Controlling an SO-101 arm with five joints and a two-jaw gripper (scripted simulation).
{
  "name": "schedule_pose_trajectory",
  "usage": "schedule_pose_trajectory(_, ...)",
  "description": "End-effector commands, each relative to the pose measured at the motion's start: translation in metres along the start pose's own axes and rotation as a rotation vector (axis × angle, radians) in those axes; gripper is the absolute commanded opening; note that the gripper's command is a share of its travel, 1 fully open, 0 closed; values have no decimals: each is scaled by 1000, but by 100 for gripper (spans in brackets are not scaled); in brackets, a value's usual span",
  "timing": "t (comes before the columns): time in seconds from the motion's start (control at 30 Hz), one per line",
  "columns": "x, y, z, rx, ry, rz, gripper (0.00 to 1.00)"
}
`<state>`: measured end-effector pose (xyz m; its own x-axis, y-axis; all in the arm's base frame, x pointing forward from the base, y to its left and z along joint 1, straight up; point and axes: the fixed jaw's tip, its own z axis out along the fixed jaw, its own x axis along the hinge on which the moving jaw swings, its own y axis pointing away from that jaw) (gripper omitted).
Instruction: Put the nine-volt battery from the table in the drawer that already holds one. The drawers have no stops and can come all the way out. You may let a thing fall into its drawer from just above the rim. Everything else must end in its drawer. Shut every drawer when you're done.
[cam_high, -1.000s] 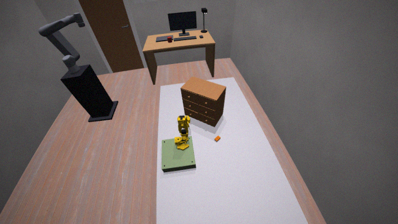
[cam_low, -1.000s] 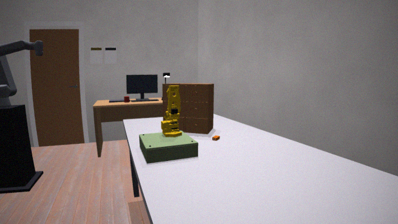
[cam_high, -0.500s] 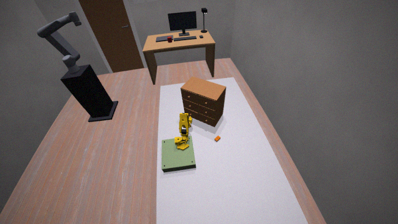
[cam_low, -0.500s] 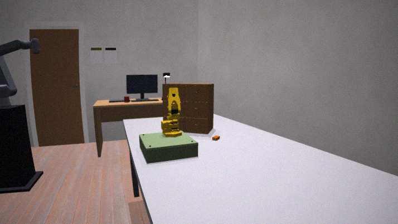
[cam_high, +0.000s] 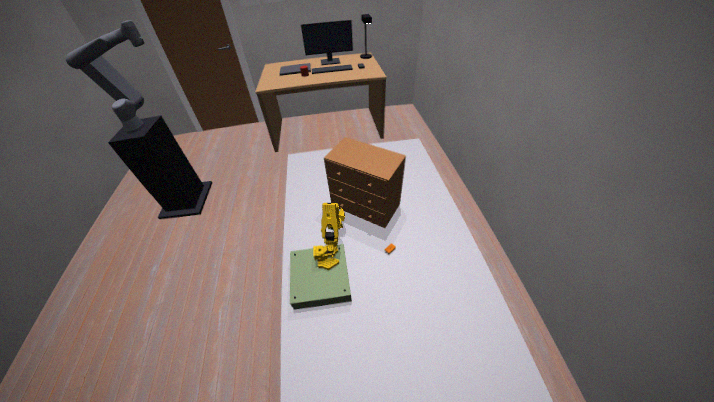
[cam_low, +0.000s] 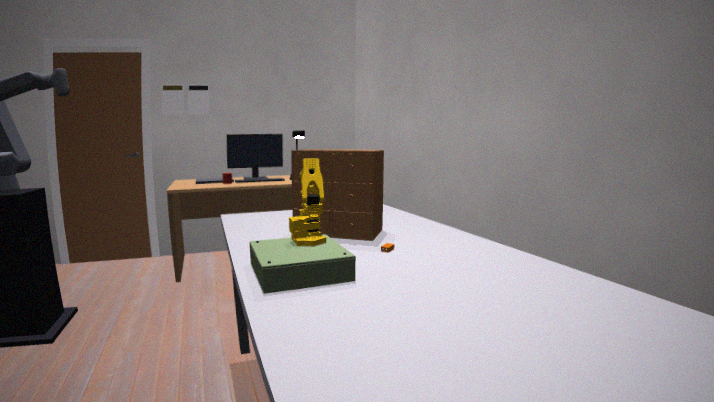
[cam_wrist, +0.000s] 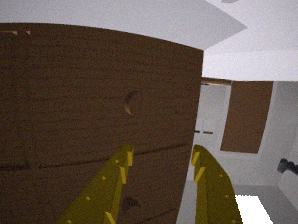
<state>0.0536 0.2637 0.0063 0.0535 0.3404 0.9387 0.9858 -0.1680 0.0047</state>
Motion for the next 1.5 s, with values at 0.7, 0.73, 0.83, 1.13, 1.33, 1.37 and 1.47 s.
schedule_pose_trajectory(0.7, -2, 4, 1, -15, 3, 0, 21)
schedule_pose_trajectory(0.73, -2, 4, 1, -15, 3, 0, 21)
schedule_pose_trajectory(0.83, -2, 4, 1, -15, 3, 0, 21)
schedule_pose_trajectory(1.13, -3, 5, 4, -18, 3, 1, 21)
schedule_pose_trajectory(1.33, -5, 10, 16, -32, 3, 7, 21)
schedule_pose_trajectory(1.37, -5, 10, 16, -32, 3, 7, 21)
schedule_pose_trajectory(1.47, -5, 10, 16, -32, 3, 7, 21)
